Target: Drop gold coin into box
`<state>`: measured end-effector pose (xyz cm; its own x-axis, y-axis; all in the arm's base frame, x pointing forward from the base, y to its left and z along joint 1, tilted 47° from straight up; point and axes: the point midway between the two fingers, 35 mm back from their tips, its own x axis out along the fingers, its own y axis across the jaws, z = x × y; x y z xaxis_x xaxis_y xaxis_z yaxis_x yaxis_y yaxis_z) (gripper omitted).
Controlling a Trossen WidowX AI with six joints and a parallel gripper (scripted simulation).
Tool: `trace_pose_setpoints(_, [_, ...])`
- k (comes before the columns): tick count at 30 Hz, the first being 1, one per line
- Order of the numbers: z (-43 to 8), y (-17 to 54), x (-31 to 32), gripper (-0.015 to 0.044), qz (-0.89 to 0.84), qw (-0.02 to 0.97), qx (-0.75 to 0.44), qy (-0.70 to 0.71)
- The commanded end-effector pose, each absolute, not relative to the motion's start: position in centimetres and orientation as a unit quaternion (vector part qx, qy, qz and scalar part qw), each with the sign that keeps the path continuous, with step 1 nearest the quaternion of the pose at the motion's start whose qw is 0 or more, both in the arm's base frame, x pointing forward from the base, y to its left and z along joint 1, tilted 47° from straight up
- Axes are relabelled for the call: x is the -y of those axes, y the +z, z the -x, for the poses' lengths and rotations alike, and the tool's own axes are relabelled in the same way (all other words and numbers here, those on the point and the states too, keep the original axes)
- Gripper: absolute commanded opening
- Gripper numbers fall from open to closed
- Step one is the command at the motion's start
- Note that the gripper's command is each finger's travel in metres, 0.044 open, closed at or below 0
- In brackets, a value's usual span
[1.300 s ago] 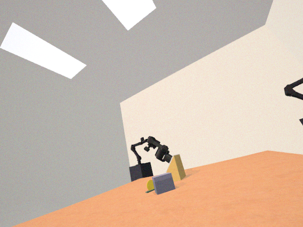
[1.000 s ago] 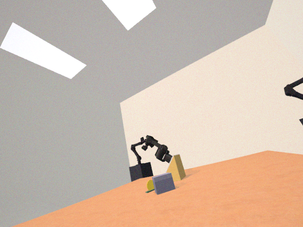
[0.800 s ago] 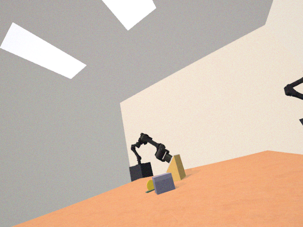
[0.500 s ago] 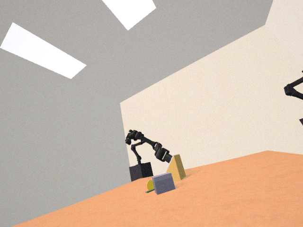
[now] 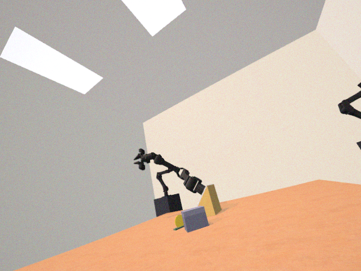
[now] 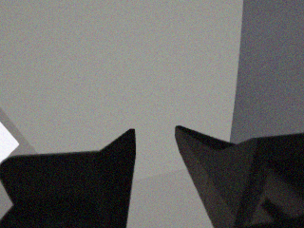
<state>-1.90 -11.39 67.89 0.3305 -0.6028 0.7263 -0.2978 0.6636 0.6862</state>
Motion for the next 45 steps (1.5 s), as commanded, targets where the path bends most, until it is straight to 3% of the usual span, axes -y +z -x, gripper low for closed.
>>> trace_pose_setpoints(1, [-2.9,67.2,9.7,0.0161,-0.376,0.761,0.518,-0.109])
trace_pose_setpoints(15, [-22.8,57.0,1.7,0.0161,-0.308,0.911,0.243,-0.127])
trace_pose_setpoints(25, [-31.8,43.2,-3.2,0.0161,-0.222,0.963,0.009,-0.155])
trace_pose_setpoints(35, [-33.7,27.6,-5.4,0.0161,-0.116,0.946,-0.223,-0.203])
trace_pose_setpoints(45, [-27.8,12.7,-4.3,0.0161,0.054,0.838,-0.459,-0.291])
